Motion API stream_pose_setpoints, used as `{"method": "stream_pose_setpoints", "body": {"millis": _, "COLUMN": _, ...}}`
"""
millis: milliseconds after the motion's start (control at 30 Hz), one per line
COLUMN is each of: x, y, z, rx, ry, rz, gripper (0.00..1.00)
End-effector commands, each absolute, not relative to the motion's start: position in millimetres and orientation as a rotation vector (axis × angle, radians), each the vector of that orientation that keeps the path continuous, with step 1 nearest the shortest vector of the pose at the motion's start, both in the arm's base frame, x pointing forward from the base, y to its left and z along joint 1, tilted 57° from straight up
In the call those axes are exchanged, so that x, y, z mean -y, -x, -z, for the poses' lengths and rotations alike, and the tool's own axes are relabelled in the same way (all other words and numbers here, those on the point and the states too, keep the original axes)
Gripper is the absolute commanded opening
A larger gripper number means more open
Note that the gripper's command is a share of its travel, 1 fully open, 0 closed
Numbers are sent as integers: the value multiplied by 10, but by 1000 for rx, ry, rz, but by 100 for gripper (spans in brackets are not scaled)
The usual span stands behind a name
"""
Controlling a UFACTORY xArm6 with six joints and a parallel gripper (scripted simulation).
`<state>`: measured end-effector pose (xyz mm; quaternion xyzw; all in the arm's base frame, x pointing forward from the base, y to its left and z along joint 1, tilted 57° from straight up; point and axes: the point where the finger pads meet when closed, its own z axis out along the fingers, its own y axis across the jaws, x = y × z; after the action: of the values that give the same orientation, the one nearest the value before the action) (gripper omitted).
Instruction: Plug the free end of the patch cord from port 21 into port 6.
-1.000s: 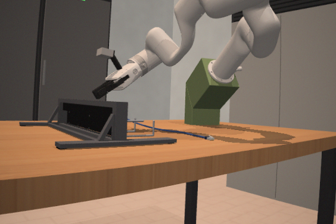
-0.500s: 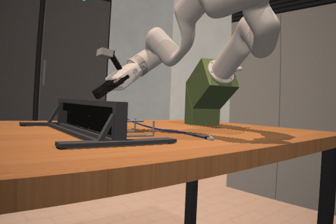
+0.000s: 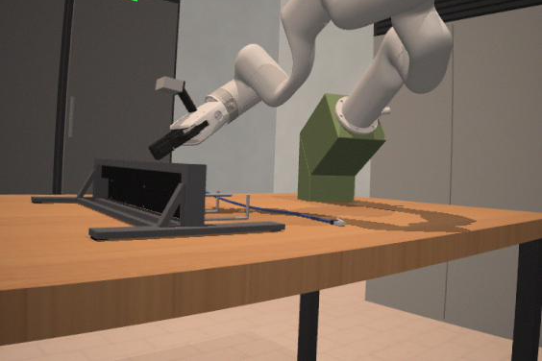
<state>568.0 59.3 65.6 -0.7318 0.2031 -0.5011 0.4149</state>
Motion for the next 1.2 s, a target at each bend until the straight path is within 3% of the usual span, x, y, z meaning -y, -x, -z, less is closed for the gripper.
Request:
{"method": "stream_pose_setpoints", "body": {"millis": 0, "x": -584, "y": -5686, "z": -664, "rx": -511, "ry": 1838, "rz": 1261, "gripper": 0}}
{"method": "stream_pose_setpoints", "body": {"millis": 533, "x": -540, "y": -5587, "z": -680, "rx": -511, "ry": 1838, "rz": 1261, "gripper": 0}}
{"method": "stream_pose_setpoints", "body": {"millis": 1167, "x": -53, "y": -4496, "z": -864, "rx": -511, "ry": 1838, "rz": 1261, "gripper": 0}}
